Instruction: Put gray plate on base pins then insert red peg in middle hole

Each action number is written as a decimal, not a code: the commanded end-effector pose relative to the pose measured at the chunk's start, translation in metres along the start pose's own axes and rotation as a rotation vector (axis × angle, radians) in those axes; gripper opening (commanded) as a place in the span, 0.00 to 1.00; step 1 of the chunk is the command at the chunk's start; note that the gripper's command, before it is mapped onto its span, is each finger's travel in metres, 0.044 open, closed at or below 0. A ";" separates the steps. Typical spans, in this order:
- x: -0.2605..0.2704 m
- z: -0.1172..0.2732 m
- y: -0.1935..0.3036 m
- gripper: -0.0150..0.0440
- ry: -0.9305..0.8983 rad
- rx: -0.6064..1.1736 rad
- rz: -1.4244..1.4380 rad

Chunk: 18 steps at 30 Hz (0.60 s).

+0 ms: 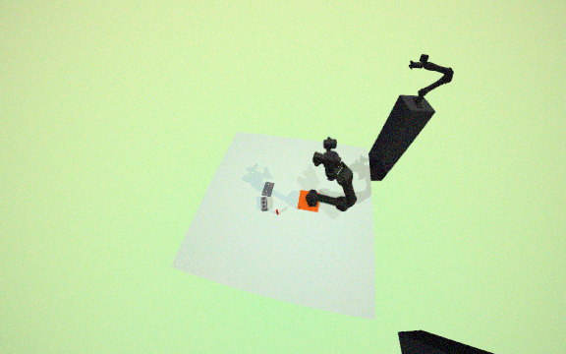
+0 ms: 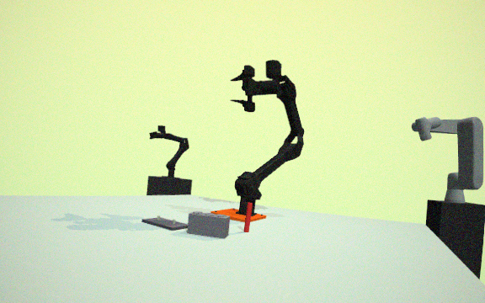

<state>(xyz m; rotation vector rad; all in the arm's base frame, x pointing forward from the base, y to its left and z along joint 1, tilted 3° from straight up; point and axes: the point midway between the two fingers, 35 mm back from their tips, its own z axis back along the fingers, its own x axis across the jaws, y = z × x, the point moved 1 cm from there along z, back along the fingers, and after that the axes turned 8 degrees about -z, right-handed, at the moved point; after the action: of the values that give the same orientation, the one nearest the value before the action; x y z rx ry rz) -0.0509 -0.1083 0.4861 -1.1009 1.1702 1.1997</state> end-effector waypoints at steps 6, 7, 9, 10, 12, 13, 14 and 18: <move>0.007 -0.019 -0.044 1.00 -0.071 -0.110 -0.025; 0.008 -0.021 -0.053 1.00 -0.087 -0.130 -0.052; 0.011 -0.026 -0.069 1.00 -0.124 -0.166 -0.107; 0.013 -0.028 -0.077 1.00 -0.144 -0.183 -0.134; 0.017 -0.032 -0.097 1.00 -0.193 -0.219 -0.197; 0.021 -0.034 -0.112 1.00 -0.236 -0.244 -0.248; 0.027 -0.036 -0.129 1.00 -0.285 -0.267 -0.301; 0.051 -0.038 -0.190 1.00 -0.499 -0.311 -0.500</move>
<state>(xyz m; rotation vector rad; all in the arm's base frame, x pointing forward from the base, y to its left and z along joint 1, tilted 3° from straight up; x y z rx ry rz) 0.0781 -0.1514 0.4559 -1.2073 0.6018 1.2401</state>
